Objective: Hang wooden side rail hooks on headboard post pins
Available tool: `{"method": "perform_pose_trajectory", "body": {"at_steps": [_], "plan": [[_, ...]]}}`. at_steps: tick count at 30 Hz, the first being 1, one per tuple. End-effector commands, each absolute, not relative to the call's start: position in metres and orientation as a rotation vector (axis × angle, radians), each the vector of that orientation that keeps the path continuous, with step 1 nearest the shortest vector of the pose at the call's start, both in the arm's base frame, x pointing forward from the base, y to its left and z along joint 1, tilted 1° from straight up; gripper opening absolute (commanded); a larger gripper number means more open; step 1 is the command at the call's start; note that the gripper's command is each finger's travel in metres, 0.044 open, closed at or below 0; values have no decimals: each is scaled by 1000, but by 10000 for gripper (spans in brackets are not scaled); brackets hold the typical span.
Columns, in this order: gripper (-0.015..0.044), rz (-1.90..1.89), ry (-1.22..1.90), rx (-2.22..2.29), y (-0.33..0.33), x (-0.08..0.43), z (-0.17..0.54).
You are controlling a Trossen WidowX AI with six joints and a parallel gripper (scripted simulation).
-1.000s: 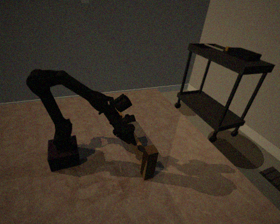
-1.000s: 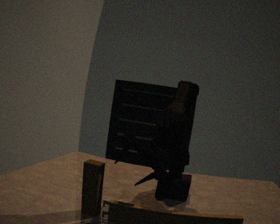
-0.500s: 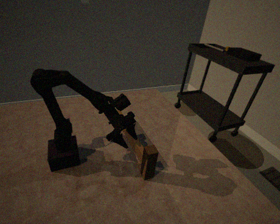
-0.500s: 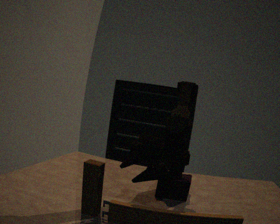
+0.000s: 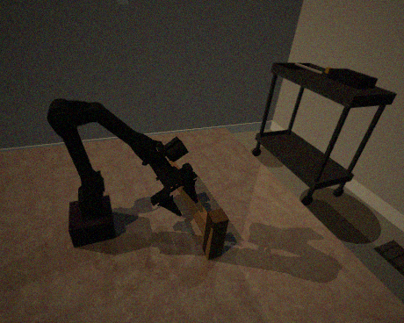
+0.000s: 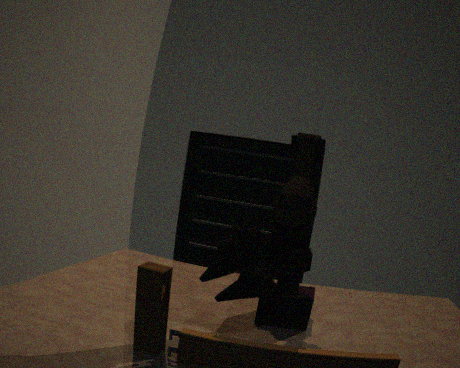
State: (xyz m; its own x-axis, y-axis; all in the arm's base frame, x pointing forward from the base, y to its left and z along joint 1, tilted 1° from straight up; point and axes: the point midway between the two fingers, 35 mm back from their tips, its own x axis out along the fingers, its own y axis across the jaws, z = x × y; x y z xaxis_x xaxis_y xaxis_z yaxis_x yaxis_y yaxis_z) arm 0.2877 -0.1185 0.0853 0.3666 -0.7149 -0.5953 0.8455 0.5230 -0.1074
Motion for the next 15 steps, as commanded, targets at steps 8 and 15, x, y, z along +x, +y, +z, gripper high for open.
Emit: {"method": "perform_pose_trajectory", "body": {"at_steps": [8,15], "plan": [[440,-1012,650,222,-119,288,84],[440,-667,1059,-199,-113,318,83]]}}
